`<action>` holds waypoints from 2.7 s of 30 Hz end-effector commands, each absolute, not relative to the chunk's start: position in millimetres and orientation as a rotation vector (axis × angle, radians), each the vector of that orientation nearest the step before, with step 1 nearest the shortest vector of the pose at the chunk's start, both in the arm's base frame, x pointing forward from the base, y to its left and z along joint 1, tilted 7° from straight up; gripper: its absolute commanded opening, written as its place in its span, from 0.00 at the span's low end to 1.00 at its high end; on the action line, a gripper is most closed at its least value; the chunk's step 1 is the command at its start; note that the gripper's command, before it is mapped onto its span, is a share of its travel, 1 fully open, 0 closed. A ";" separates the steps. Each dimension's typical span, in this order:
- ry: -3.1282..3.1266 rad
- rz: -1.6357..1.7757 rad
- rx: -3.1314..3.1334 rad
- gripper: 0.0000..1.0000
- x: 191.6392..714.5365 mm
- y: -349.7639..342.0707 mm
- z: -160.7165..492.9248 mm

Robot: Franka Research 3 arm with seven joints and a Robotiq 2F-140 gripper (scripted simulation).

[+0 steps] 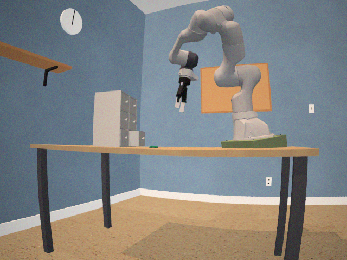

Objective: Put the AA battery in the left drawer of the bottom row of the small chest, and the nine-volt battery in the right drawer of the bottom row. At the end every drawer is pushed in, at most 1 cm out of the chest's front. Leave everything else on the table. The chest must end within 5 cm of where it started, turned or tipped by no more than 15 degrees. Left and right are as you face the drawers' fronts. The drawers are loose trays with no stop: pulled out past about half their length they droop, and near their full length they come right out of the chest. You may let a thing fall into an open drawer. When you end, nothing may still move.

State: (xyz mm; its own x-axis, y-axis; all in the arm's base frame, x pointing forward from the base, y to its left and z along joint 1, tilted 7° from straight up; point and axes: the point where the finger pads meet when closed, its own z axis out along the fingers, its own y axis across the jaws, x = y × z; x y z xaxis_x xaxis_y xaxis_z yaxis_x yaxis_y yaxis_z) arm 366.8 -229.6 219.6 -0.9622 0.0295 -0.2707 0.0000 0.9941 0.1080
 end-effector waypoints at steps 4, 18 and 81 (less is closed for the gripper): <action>2.687 0.109 -0.032 1.00 385.8 -236.2 212.0; 2.273 0.103 -0.008 1.00 423.8 -232.5 182.0; 1.813 0.093 0.014 0.00 465.9 -228.6 148.7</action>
